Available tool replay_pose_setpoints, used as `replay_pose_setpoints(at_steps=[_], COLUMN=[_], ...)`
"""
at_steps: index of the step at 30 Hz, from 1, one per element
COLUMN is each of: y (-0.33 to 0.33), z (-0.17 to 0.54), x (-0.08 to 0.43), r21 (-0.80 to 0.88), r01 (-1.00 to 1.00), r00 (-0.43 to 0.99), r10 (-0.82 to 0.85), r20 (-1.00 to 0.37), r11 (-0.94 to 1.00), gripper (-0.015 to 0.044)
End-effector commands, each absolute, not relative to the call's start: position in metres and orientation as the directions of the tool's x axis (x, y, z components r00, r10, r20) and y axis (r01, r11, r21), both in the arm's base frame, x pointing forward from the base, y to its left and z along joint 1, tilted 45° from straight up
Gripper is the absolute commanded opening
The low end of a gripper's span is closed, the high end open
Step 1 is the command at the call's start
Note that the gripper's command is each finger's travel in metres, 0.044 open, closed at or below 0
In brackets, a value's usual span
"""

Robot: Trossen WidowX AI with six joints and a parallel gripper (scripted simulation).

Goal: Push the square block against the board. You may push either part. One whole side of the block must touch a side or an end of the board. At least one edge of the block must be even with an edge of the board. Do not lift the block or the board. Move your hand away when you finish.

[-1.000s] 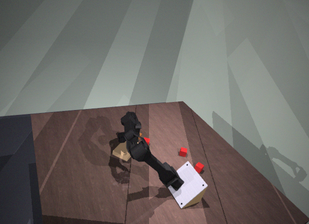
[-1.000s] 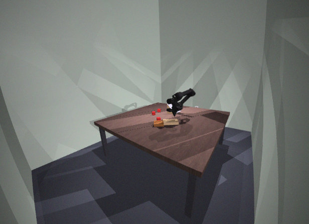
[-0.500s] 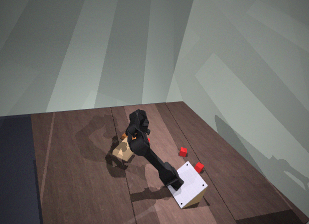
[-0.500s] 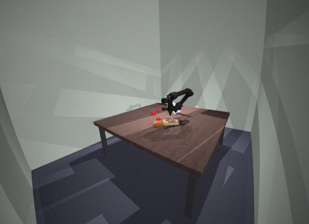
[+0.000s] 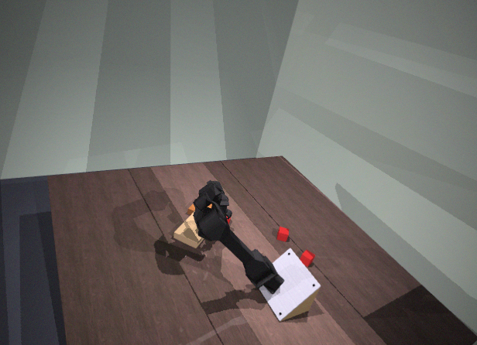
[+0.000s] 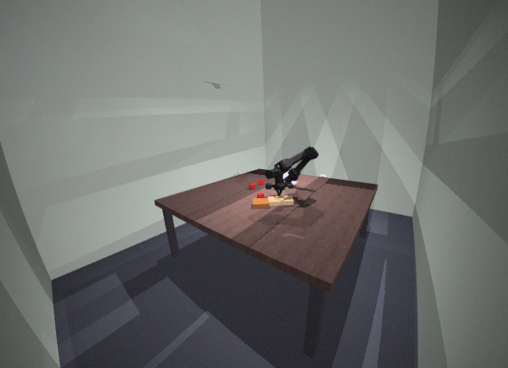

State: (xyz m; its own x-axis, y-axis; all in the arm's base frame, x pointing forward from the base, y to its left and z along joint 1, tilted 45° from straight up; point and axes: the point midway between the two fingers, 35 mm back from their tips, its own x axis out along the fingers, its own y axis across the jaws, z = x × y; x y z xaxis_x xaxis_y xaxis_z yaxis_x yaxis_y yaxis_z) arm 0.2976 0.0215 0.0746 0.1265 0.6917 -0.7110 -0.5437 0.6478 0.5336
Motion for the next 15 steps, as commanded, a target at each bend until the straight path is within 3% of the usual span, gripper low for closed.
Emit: replay_pose_setpoints(at_steps=[1, 15], y=[0.023, 0.026], z=[0.073, 0.079], x=[0.300, 0.311], r21=[0.535, 0.534], r01=[-0.539, -0.540], r00=[0.137, 0.137], r10=[0.694, 0.694], r20=[-0.707, -0.707], r11=[0.651, 0.651], gripper=[0.0000, 0.0000])
